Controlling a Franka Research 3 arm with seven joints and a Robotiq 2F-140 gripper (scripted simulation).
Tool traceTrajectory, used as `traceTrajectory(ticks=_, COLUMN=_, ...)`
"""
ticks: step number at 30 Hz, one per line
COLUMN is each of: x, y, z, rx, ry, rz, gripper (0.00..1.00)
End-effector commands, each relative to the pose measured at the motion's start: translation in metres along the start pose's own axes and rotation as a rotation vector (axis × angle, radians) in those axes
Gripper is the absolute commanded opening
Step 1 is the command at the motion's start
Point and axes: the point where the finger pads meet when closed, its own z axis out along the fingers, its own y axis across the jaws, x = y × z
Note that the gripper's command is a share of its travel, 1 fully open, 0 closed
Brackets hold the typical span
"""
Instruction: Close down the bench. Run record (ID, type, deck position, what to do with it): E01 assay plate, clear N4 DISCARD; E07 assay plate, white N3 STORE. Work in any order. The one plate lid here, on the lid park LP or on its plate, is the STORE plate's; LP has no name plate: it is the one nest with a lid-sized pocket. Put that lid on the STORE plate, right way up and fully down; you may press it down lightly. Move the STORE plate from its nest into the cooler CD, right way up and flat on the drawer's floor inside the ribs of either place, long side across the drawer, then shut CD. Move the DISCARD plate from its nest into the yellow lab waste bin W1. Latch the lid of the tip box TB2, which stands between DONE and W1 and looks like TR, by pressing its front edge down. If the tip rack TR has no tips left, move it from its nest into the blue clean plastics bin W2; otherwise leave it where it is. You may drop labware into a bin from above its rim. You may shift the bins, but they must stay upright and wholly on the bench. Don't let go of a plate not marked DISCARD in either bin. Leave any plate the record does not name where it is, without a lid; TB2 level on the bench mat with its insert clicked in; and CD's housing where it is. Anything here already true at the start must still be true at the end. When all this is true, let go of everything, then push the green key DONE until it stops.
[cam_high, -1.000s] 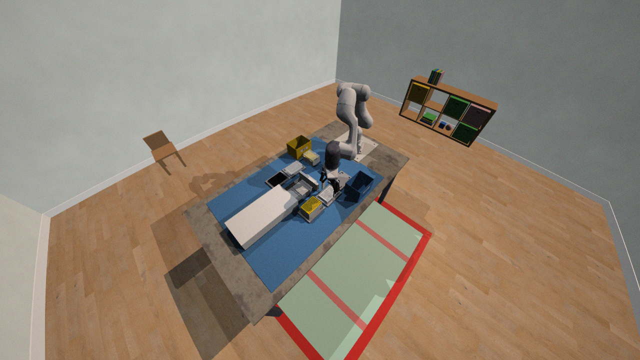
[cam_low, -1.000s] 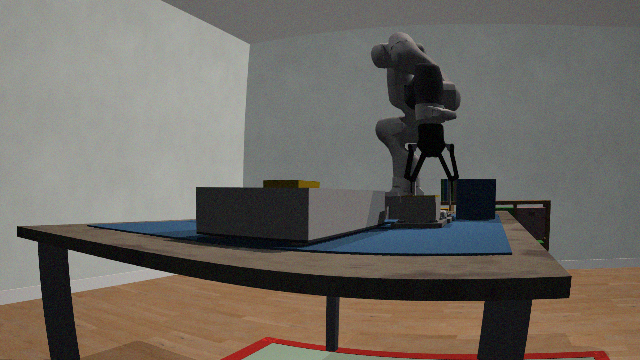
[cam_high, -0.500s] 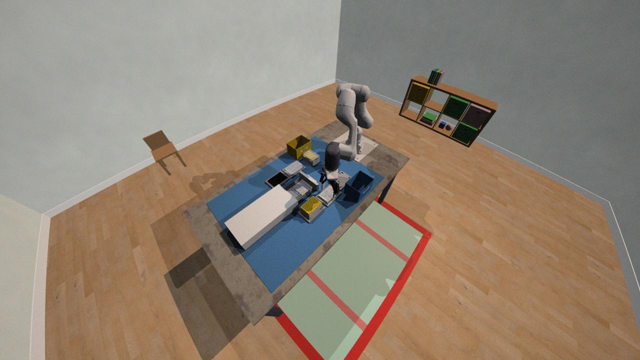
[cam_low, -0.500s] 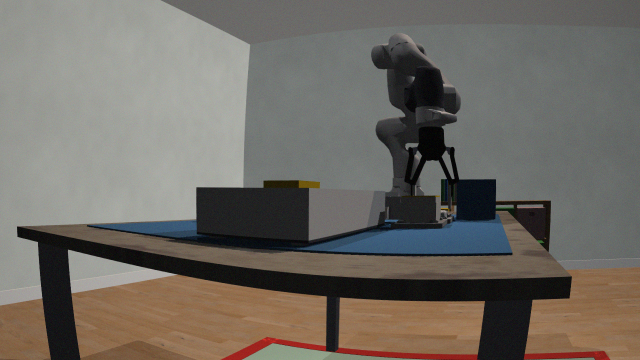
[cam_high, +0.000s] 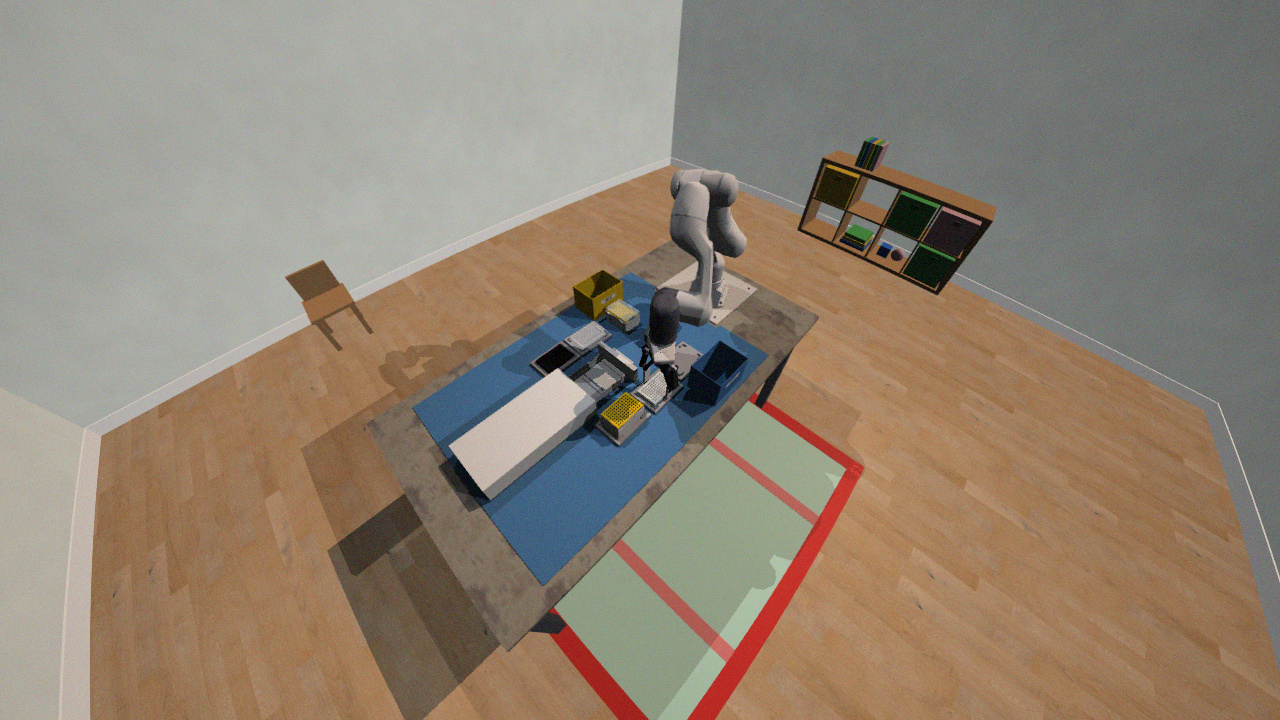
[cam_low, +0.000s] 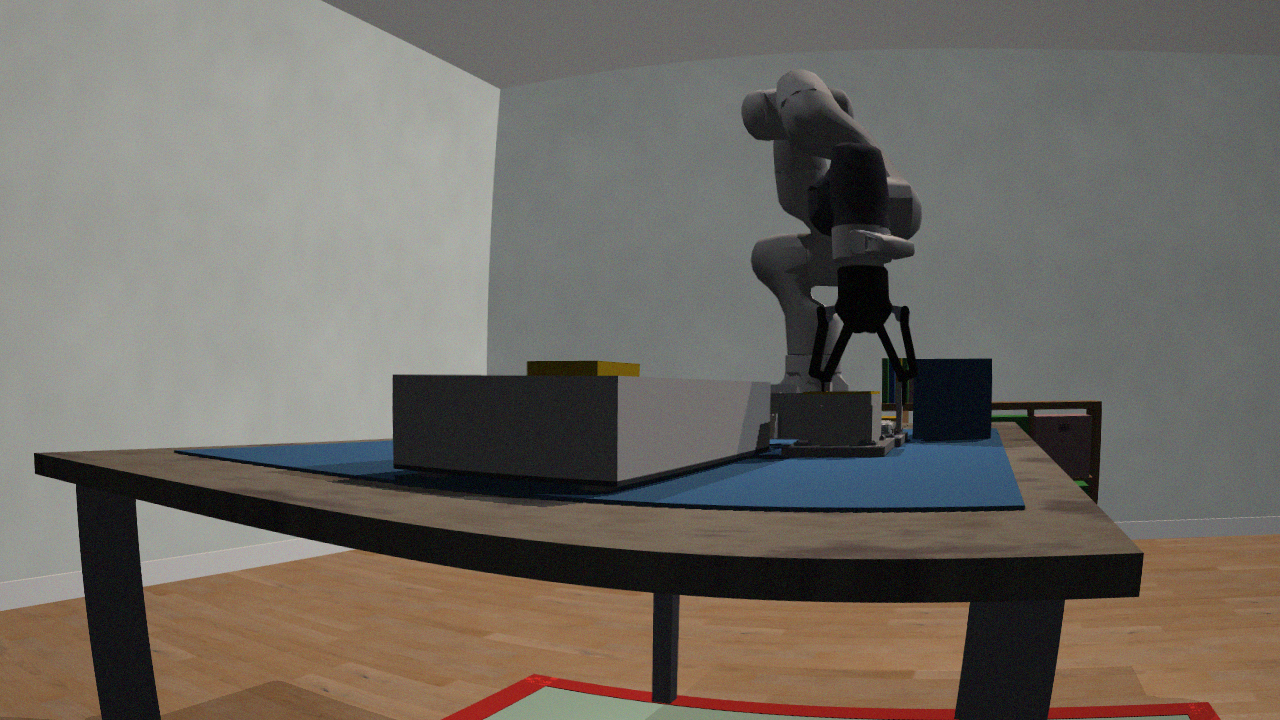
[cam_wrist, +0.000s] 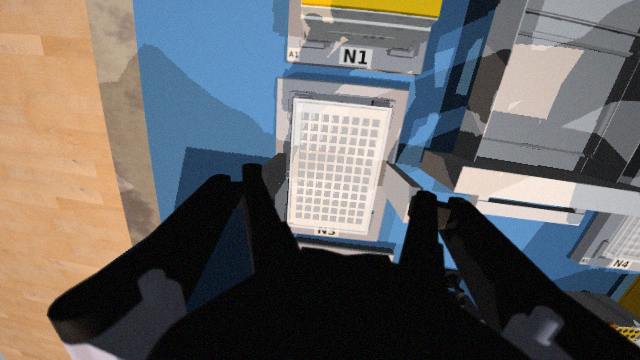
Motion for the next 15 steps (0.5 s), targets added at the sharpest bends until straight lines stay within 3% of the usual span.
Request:
traceTrajectory(ticks=1, x=0.0002, y=-0.0009, z=0.0047, rx=0.000, ry=0.004, rz=0.004, gripper=0.66)
traceTrajectory(ticks=12, x=0.0002, y=-0.0009, z=0.0047, rx=0.000, ry=0.004, rz=0.004, gripper=0.66)
traceTrajectory(ticks=13, x=0.0002, y=-0.0009, z=0.0047, rx=0.000, ry=0.004, rz=0.004, gripper=0.00)
traceTrajectory(ticks=15, x=0.0002, y=-0.0009, z=0.0047, rx=0.000, ry=0.004, rz=0.004, gripper=0.00)
